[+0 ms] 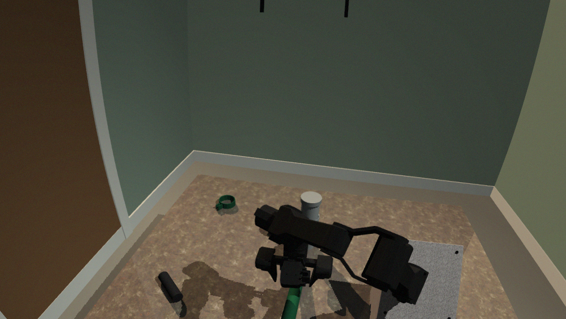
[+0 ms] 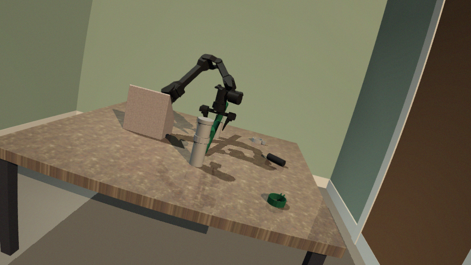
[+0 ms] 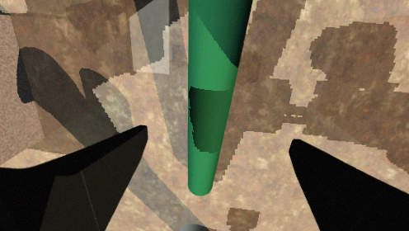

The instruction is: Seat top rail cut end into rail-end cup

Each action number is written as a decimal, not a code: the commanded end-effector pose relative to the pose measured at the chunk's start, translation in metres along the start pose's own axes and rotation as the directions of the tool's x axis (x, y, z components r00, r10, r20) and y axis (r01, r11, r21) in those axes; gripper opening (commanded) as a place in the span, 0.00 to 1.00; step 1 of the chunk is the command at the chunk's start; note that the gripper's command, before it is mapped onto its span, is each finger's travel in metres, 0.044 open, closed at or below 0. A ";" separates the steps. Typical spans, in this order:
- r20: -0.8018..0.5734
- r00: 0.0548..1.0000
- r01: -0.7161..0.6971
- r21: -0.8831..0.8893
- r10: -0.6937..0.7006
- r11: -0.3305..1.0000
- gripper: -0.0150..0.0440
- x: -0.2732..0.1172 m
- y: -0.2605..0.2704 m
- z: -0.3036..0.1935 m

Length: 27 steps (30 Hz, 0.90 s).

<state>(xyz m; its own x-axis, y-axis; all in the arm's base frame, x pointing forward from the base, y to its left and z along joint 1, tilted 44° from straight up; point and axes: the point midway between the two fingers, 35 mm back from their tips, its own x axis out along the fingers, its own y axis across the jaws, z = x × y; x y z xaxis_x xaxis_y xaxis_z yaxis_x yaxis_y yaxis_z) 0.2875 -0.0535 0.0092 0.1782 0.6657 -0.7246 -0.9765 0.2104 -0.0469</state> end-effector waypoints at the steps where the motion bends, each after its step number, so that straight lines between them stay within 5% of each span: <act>1: 0.004 1.000 0.009 0.006 -0.009 1.000 1.00 0.008 0.000 -0.001; 27: 0.004 1.000 0.009 0.006 -0.009 1.000 1.00 0.049 -0.002 -0.001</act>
<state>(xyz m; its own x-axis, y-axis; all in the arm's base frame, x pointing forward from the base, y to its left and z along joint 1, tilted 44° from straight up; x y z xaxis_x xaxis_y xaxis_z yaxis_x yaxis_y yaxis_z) 0.2987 -0.0257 -0.0233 0.1878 0.6618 -0.7257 -0.9747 0.2165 -0.0549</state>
